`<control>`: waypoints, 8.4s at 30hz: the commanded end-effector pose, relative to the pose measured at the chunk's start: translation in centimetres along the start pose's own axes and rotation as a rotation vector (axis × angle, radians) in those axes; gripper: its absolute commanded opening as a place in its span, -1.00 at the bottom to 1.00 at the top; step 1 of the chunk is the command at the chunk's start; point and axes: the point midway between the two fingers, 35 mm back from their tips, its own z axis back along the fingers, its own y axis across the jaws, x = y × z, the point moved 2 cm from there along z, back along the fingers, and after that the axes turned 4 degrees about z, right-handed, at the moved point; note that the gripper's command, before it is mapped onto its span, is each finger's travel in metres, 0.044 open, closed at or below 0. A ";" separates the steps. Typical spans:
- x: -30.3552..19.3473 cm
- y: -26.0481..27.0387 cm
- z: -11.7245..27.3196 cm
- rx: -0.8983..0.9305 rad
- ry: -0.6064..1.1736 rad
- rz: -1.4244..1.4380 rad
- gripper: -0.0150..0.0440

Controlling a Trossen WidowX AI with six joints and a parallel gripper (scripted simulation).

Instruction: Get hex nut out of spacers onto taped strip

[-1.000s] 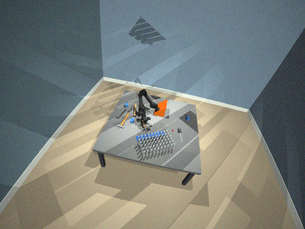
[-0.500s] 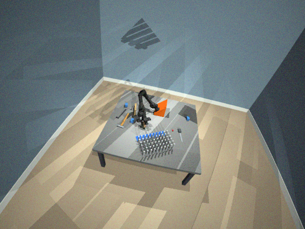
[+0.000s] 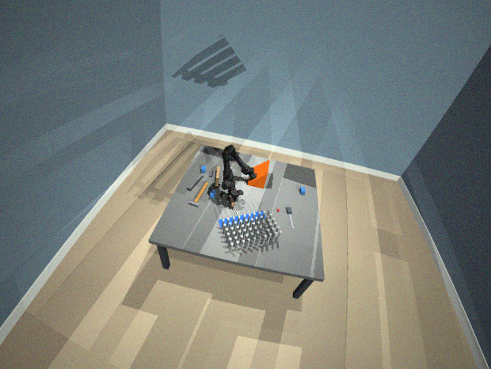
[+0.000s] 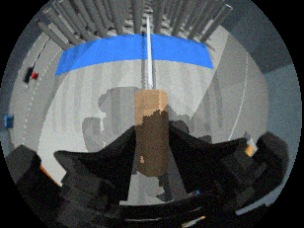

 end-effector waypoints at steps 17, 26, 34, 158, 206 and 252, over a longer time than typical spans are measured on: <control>1.3 -0.2 -0.5 -0.005 -0.001 -0.005 -0.49; 1.8 -0.3 -0.8 -0.005 -0.001 -0.005 -0.49; 2.3 -0.3 -1.0 -0.005 -0.002 -0.005 -0.49; 9.0 -1.6 -4.0 -0.007 -0.006 -0.006 -0.49; 9.8 -1.7 -6.3 -0.007 -0.006 -0.005 -0.49; 7.9 -0.7 -5.4 -0.007 -0.005 -0.004 -0.49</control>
